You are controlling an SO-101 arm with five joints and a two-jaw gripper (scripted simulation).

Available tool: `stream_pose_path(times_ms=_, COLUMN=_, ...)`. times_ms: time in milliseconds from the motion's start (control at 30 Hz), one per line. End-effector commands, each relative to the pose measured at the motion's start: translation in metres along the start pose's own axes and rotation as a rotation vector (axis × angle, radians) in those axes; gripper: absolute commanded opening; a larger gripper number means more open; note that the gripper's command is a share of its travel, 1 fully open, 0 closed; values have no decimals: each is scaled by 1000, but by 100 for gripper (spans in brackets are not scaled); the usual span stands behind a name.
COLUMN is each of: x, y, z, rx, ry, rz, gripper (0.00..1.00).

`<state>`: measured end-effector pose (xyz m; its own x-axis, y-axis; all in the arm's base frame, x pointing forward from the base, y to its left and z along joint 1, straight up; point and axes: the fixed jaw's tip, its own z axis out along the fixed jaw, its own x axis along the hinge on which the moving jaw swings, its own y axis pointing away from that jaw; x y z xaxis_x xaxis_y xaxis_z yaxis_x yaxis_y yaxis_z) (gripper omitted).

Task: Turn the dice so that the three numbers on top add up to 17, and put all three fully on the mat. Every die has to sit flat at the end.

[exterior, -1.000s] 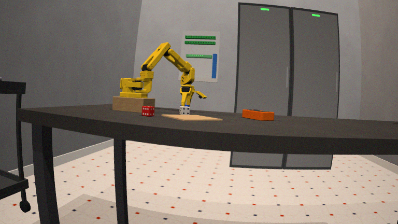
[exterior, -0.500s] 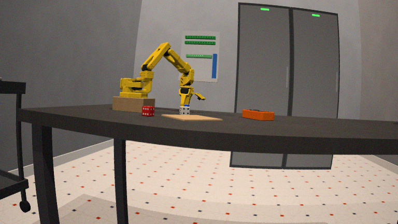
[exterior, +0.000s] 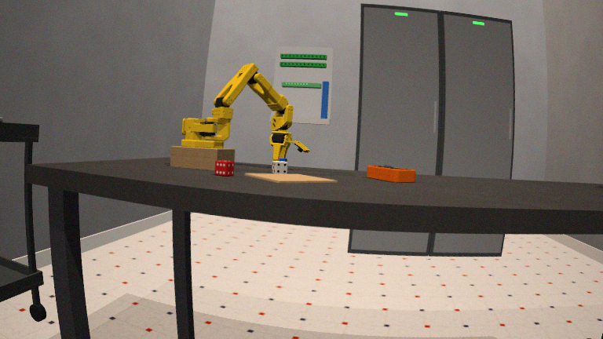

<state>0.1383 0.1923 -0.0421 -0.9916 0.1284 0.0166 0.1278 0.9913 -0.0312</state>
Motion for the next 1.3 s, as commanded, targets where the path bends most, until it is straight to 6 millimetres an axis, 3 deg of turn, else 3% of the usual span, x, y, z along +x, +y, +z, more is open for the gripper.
stream_pose_path(times_ms=0, x=-2, y=-1, z=-2, rx=-12, ry=-5, rz=1, gripper=17)
stream_pose_path(times_ms=467, x=-2, y=-2, z=-2, rx=-12, ry=-5, rz=1, gripper=15)
stream_pose_path(times_ms=800, x=-2, y=-2, z=-2, rx=-12, ry=-5, rz=1, gripper=0)
stream_pose_path(times_ms=1267, x=-2, y=-1, z=-13, rx=-12, ry=-5, rz=1, gripper=0)
